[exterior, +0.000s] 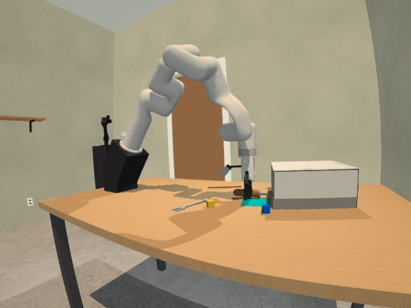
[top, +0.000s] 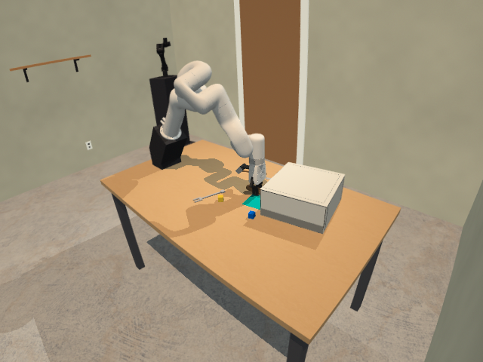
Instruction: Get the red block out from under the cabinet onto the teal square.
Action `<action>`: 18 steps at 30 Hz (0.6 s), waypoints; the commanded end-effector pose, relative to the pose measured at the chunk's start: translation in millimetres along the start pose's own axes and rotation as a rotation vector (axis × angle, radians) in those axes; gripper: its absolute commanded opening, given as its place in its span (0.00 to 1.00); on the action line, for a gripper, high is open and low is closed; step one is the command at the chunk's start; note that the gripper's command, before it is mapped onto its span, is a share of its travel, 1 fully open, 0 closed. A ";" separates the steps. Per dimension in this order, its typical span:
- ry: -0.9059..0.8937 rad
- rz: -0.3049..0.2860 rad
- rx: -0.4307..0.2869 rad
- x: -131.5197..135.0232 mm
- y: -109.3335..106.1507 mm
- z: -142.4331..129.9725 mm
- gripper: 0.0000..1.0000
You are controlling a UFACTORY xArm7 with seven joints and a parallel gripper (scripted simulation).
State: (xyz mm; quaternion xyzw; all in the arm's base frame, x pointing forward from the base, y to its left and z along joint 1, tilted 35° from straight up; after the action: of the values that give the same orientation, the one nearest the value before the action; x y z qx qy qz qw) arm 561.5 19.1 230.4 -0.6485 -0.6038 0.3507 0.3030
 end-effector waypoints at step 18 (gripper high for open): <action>-0.001 0.000 -0.003 -2.1 -0.9 36.1 0.00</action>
State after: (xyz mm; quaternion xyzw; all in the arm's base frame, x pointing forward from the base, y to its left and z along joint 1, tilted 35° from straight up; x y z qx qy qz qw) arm 536.9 16.2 213.6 -0.6483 -0.6039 0.3507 0.3033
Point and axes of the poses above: the point where the finger pads meet when closed, its own y axis out along the fingers, its own x axis across the jaws, z = x × y, the point moved 8 cm from there along -y, back along the fingers, and after that the axes turned 4 degrees about y, right-handed, at the moved point
